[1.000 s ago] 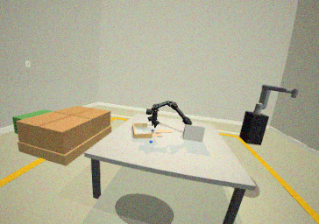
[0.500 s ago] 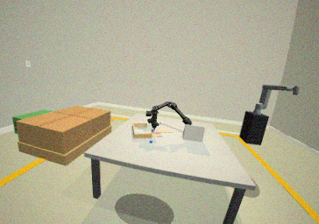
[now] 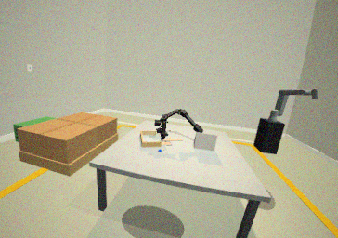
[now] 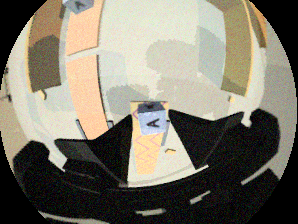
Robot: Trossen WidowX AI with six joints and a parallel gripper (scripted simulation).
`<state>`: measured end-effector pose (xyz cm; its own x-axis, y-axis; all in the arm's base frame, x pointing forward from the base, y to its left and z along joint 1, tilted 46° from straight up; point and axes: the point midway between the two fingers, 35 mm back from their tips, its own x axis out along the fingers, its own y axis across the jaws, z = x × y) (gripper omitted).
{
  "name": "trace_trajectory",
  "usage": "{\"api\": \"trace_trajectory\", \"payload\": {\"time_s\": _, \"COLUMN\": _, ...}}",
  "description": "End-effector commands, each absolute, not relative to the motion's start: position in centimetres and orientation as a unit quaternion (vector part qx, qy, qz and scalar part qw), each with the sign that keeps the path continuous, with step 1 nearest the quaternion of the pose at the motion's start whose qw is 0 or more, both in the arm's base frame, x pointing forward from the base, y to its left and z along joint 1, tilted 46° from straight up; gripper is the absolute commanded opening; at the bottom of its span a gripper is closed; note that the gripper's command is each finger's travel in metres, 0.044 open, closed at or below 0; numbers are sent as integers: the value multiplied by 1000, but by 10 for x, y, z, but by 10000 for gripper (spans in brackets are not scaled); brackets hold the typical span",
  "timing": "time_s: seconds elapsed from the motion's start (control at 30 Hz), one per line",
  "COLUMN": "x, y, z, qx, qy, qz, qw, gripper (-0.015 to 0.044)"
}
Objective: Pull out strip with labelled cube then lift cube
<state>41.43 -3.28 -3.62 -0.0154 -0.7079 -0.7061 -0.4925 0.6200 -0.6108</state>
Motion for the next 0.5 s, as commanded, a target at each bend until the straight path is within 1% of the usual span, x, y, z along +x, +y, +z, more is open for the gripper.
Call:
{"api": "trace_trajectory", "payload": {"time_s": 0.0, "x": 414, "y": -35, "z": -39, "qx": -428, "qy": 705, "qz": -96, "qw": 557, "gripper": 250}}
{"api": "trace_trajectory", "payload": {"time_s": 0.13, "x": 414, "y": -34, "z": -37, "qx": -425, "qy": 706, "qz": -97, "qw": 558, "gripper": 145}}
{"api": "trace_trajectory", "payload": {"time_s": 0.37, "x": 414, "y": -34, "z": -37, "qx": -425, "qy": 706, "qz": -97, "qw": 558, "gripper": 98}}
{"api": "trace_trajectory", "payload": {"time_s": 0.47, "x": 413, "y": -33, "z": -37, "qx": -425, "qy": 706, "qz": -97, "qw": 558, "gripper": 20}}
